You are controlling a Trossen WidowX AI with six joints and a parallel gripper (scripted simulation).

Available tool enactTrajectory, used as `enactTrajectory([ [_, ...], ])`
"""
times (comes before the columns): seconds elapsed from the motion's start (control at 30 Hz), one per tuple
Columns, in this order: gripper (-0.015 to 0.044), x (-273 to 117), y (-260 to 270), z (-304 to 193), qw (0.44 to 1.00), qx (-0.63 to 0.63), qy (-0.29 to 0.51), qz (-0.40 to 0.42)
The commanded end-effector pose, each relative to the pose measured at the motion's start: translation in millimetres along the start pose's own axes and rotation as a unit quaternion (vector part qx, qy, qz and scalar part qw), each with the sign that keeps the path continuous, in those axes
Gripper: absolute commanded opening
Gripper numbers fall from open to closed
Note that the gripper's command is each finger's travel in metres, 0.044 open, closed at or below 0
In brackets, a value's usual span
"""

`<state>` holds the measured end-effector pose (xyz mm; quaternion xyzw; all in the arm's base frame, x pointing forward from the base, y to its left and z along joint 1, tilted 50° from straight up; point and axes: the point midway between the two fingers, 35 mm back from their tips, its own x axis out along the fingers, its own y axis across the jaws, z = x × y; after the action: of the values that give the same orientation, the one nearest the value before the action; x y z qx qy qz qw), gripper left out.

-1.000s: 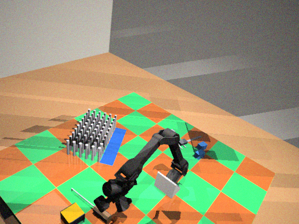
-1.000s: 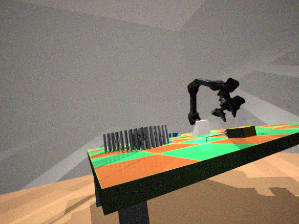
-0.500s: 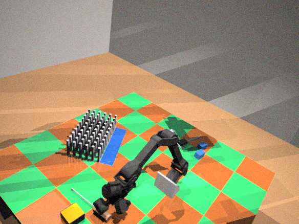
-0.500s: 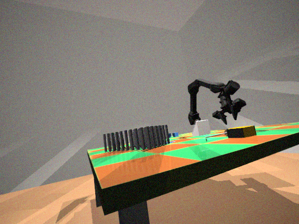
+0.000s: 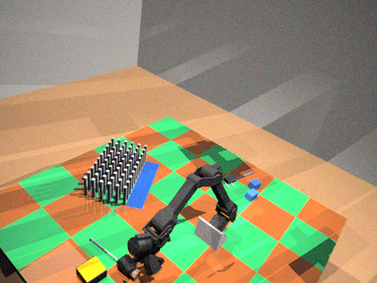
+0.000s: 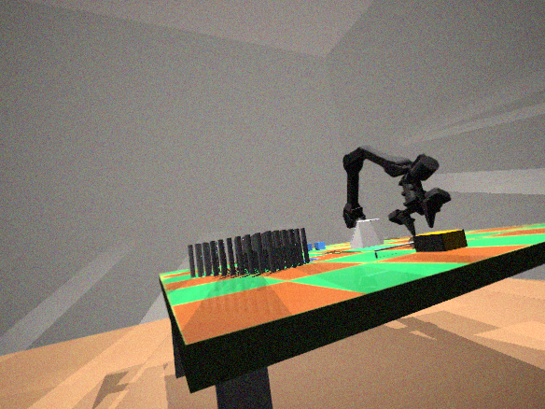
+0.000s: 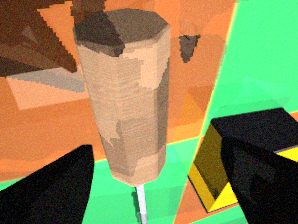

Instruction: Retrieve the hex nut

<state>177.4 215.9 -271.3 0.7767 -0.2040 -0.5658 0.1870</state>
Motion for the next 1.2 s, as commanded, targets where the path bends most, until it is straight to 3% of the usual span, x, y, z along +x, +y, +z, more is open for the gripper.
enactTrajectory([
  [0.0,0.028,6,4,3,1.0,-0.003,0.001,0.003],
  [0.5,0.028,25,12,12,1.0,-0.003,0.001,0.003],
  [0.57,0.0228,25,12,12,1.0,-0.003,0.001,0.003],
  [0.9,0.0161,25,12,12,1.0,-0.003,0.001,0.003],
  [1.1,0.0003,4,-2,0,1.0,-0.002,0.001,0.003],
  [1.17,0.0,-6,-7,-5,1.0,-0.002,0.001,0.002],
])
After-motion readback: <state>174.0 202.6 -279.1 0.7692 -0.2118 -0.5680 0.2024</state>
